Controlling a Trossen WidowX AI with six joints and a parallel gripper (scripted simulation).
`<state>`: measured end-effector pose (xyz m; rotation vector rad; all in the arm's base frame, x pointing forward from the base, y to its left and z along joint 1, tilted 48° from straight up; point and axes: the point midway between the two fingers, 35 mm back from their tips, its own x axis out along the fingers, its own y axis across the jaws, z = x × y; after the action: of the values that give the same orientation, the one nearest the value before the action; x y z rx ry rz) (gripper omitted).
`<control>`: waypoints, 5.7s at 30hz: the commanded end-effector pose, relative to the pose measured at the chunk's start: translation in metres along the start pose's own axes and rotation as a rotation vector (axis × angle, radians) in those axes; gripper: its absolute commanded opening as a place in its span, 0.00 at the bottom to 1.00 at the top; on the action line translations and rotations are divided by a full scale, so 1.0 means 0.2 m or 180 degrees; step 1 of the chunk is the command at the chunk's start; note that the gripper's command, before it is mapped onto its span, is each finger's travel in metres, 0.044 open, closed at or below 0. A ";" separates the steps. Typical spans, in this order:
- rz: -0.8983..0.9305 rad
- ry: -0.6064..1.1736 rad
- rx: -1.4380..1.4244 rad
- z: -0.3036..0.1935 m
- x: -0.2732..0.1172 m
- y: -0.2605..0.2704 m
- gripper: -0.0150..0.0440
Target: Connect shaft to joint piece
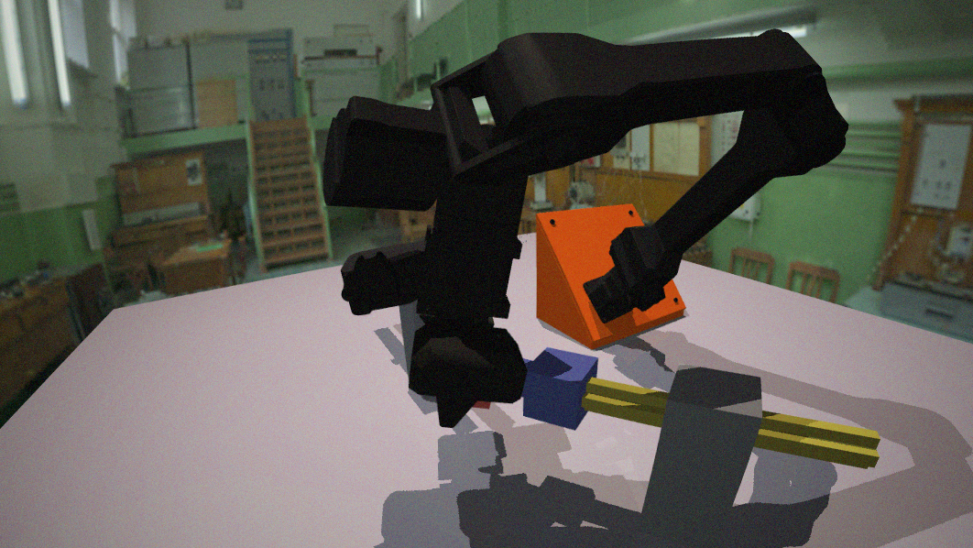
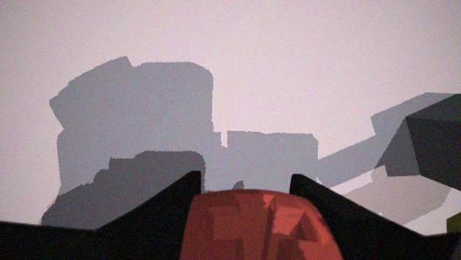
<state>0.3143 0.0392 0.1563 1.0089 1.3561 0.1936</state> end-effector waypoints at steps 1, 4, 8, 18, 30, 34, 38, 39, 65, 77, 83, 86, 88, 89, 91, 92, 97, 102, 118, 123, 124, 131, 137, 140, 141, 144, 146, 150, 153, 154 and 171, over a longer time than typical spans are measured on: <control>-0.0002 -0.0005 0.0008 0.00 0.00 0.00 0.56; -0.0002 -0.0005 0.0008 0.00 0.00 0.00 0.56; -0.0002 -0.0005 0.0008 0.00 0.00 0.00 0.56; 0.0000 0.0000 0.0000 0.00 0.00 0.00 0.50; 0.0000 0.0000 0.0000 0.00 0.00 0.00 0.25; -0.0025 0.0026 0.0126 0.00 0.00 -0.01 0.25; -0.0072 0.0071 0.0361 0.00 0.00 -0.03 0.25; -0.0083 0.0080 0.0415 0.00 0.01 -0.03 0.25; -0.0271 0.0297 0.1659 -0.04 0.02 -0.12 0.25; -0.0333 0.0388 0.2221 -0.06 0.02 -0.16 0.25; -0.0354 0.0436 0.2503 -0.08 0.02 -0.17 0.25; -0.0362 0.0460 0.2642 -0.09 0.02 -0.18 0.25; -0.0367 0.0477 0.2735 -0.09 0.02 -0.19 0.25; -0.0369 0.0485 0.2781 -0.09 0.02 -0.19 0.25; -0.0373 0.0502 0.2874 -0.10 0.02 -0.19 0.25; -0.0374 0.0510 0.2920 -0.10 0.02 -0.19 0.25; -0.0377 0.0554 0.3150 -0.12 0.02 -0.20 0.25; -0.0372 0.0600 0.3380 -0.13 0.02 -0.21 0.25; -0.0356 0.0650 0.3620 -0.15 0.03 -0.22 0.25; -0.0355 0.0651 0.3623 -0.15 0.03 -0.22 0.25; -0.0355 0.0651 0.3623 -0.15 0.03 -0.22 0.25; -0.0355 0.0651 0.3623 -0.15 0.03 -0.22 0.25; -0.0354 0.0647 0.3585 -0.15 0.03 -0.22 0.25; -0.0354 0.0647 0.3585 -0.15 0.03 -0.22 0.25; -0.0354 0.0647 0.3585 -0.15 0.03 -0.22 0.25; -0.0354 0.0647 0.3585 -0.15 0.03 -0.22 0.25; -0.0354 0.0647 0.3585 -0.15 0.03 -0.22 0.25; -0.0354 0.0647 0.3585 -0.15 0.03 -0.22 0.43; -0.0354 0.0647 0.3585 -0.15 0.03 -0.22 0.50; -0.0354 0.0647 0.3585 -0.15 0.03 -0.22 0.50; -0.0354 0.0647 0.3585 -0.15 0.03 -0.22 1.00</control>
<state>0.2718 0.0311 0.1255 1.8551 1.7184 -0.6469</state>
